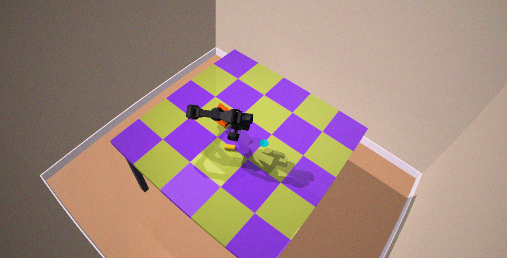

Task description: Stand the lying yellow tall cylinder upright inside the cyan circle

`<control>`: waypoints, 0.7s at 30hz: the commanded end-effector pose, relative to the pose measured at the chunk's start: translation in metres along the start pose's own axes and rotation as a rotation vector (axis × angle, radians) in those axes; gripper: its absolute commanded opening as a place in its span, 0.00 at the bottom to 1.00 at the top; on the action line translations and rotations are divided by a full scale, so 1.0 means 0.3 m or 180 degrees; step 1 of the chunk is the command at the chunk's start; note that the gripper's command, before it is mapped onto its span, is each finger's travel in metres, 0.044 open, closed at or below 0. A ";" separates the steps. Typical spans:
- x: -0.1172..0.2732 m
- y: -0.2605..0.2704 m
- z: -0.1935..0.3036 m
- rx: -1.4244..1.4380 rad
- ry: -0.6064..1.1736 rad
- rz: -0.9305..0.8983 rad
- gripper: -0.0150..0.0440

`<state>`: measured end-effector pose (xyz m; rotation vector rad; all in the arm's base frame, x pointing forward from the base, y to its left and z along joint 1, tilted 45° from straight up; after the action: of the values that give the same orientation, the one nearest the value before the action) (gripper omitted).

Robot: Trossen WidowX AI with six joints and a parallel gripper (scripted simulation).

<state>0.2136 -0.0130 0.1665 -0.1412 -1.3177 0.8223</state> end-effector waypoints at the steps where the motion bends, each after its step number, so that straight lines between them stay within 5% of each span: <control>1: 0.000 -0.065 0.050 0.0462 0.0335 0.0204 0.78; 10: -0.021 -0.080 0.058 0.0547 0.0390 0.0227 0.78; 21: -0.355 -0.110 0.106 0.0562 0.0428 0.0226 0.78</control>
<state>0.2022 -0.1011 0.1149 -0.0892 -1.1088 0.9584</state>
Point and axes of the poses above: the point midway between the two fingers, 35 mm back from their tips, its own x axis back along the fingers, its own y axis across the jaws, z = x × y, the point moved 2 cm from there along x, back along the fingers, and after that the axes turned 9 degrees about x, right-handed, at the moved point
